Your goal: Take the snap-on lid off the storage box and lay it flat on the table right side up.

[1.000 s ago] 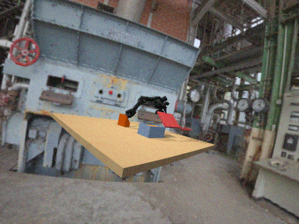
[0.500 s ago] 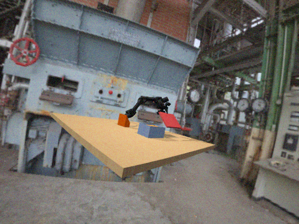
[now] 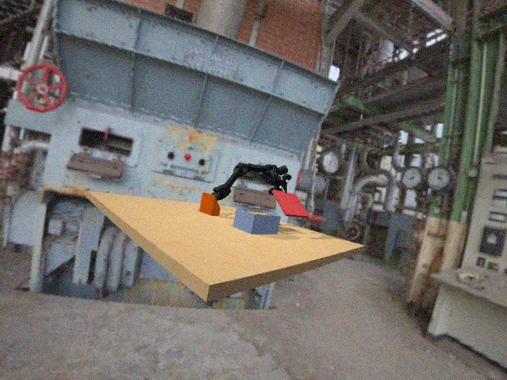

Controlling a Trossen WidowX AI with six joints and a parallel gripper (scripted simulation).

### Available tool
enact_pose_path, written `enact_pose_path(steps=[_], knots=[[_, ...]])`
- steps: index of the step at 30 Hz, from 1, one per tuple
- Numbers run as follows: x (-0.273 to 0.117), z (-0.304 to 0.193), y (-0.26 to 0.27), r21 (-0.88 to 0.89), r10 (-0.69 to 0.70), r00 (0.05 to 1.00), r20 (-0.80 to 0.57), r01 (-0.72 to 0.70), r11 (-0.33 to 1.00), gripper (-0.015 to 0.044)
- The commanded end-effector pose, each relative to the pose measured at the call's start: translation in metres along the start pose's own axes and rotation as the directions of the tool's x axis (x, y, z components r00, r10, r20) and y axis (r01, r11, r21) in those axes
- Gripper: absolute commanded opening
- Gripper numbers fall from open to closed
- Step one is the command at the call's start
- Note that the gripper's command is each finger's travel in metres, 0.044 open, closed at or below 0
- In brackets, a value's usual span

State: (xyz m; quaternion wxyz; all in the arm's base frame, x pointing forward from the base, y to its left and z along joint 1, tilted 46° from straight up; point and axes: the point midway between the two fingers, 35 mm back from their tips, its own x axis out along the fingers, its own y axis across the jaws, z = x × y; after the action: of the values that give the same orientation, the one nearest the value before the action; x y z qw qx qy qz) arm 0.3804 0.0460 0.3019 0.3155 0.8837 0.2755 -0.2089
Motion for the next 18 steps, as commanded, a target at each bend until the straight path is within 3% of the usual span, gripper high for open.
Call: enact_pose_path(steps=[1, 18], knots=[[-0.0026, -0.0113, 0.004, 0.0, 0.016, 1.0, -0.001, -0.016, 1.0, 0.0], [0.0023, -0.0137, -0.0055, 0.001, 0.017, 1.0, -0.002, -0.017, 1.0, 0.0]])
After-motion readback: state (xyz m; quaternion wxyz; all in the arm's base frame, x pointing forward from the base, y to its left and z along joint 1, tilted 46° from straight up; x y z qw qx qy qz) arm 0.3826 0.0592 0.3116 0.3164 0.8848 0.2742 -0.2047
